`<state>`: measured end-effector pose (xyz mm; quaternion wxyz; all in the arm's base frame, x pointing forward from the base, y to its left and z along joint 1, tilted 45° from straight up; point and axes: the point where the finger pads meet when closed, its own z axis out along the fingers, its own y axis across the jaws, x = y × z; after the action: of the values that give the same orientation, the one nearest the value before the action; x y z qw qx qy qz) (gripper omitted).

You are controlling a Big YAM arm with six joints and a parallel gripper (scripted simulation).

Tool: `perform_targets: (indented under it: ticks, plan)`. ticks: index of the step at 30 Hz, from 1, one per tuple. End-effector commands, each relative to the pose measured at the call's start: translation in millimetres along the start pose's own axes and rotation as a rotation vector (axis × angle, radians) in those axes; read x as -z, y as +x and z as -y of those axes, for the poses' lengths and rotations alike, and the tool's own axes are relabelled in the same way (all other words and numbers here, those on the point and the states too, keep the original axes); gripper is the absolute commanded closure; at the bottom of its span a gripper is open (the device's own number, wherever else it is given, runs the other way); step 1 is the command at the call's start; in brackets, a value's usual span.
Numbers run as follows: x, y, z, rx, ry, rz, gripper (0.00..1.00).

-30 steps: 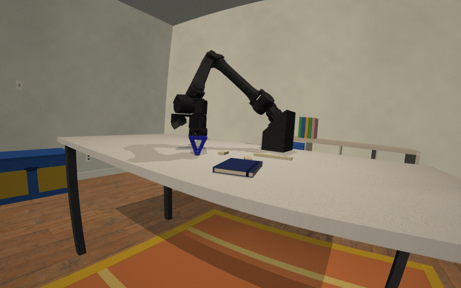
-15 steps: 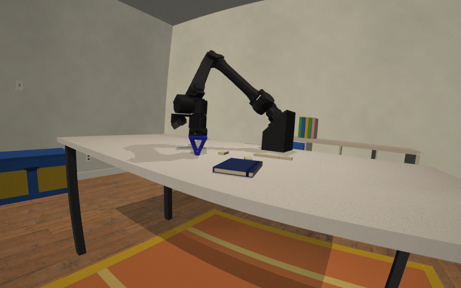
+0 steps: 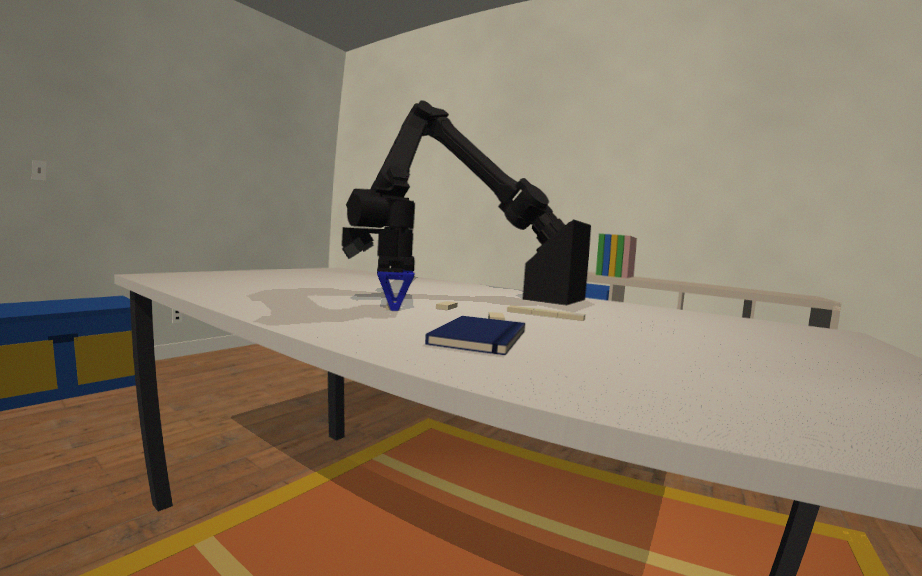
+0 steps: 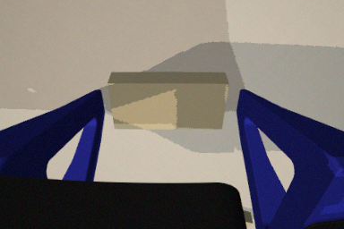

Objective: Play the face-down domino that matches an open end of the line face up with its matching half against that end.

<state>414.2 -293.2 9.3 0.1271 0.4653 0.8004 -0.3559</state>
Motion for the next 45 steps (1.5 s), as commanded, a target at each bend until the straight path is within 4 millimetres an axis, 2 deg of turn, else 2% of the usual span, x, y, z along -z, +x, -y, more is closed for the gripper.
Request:
perform_targets:
  ticks: [1, 15, 16, 32, 33, 45]
  plan:
    - [5.5, -0.3, -3.2, 0.008, -0.007, 0.006, 0.3]
    - [11.2, 3.2, -7.4, 0.028, -0.011, 0.006, 0.3]
    - [3.9, -1.5, -2.0, 0.002, -0.006, 0.006, 0.3]
    - [11.9, 1.6, -8.0, 0.025, -0.013, 0.009, 0.3]
    - [3.9, -1.3, -2.0, 0.002, -0.005, 0.006, 0.51]
    - [11.5, 2.7, -7.6, 0.027, -0.012, 0.007, 0.51]
